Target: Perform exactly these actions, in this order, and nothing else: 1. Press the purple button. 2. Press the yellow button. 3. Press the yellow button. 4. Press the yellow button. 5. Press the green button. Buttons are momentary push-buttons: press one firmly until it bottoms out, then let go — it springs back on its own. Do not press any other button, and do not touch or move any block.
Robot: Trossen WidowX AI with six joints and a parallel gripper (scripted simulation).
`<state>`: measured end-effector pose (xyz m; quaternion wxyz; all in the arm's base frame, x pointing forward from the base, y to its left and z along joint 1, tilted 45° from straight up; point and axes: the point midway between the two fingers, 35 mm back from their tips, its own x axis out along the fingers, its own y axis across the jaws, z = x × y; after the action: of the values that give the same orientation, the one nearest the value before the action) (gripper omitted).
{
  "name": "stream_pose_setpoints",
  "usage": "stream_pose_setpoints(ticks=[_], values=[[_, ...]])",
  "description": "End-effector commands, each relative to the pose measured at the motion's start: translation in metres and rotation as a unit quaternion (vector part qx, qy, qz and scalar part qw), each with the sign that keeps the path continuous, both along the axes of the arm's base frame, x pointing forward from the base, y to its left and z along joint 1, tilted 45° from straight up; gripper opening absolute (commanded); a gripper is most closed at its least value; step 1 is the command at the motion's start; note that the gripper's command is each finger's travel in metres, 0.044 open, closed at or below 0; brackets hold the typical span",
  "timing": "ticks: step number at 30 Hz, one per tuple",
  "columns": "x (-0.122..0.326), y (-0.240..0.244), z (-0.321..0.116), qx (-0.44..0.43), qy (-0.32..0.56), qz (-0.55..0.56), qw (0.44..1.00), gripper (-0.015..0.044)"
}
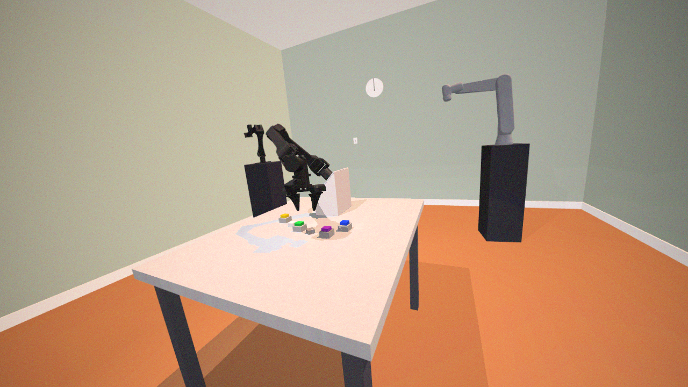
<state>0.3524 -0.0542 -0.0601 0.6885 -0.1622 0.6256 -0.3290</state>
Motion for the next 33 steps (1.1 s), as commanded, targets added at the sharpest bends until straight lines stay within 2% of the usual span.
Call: stream_pose_setpoints(ticks=[1,6,13,20,21,33], values=[[-0.026,0.042,-0.033,-0.015,0.057,-0.002,0.998,0.04],[-0.034,0.053,-0.041,-0.024,0.072,-0.003,0.997,0.04],[-0.041,0.011,-0.084,-0.025,0.072,-0.003,0.997,0.0216],[-0.042,0.01,-0.085,-0.025,0.072,-0.003,0.997,0.0032],[-0.042,0.01,-0.085,-0.025,0.072,-0.003,0.997,0.002],[-0.042,0.008,-0.087,-0.025,0.072,-0.003,0.997,0.002]])
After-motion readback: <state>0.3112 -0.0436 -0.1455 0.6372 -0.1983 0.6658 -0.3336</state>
